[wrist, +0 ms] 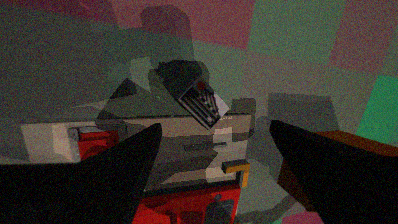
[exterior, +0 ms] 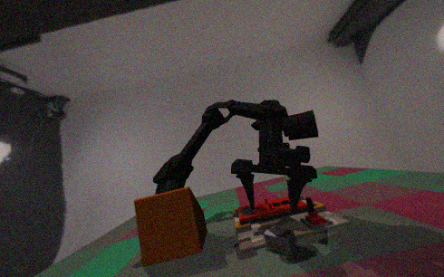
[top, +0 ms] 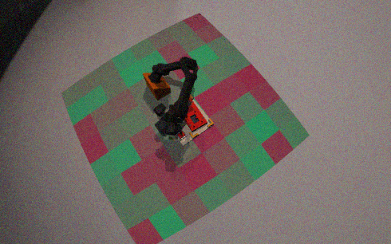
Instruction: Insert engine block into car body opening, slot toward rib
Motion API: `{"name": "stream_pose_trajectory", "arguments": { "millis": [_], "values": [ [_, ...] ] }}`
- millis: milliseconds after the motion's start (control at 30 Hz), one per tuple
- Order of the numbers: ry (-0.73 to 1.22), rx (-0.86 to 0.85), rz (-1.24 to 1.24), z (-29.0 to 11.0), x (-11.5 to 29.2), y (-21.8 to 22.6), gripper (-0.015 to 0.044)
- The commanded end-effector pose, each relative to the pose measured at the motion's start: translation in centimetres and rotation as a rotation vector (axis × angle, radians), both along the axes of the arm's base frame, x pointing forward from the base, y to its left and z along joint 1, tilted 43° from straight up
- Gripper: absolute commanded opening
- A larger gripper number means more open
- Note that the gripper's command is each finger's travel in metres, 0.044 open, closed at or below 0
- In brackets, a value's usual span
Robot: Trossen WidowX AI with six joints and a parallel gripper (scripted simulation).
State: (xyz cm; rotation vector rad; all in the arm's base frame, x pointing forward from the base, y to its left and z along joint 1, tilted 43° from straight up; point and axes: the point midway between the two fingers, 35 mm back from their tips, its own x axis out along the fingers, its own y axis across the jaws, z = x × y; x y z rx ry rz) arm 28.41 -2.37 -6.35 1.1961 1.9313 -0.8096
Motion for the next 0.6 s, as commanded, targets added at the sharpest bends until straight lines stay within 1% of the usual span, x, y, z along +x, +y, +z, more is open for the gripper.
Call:
{"name": "stream_pose_trajectory", "arguments": {
  "millis": [0,300,567],
  "values": [
    [-0.079,0.073,0.059,0.2,-0.2,-0.2,0.0440],
    [-0.303,0.220,0.198,0.8,-0.3,-1.2,0.0440],
    [-0.527,0.313,0.320,1.5,-0.4,-2.1,0.0440]
  ]
}}
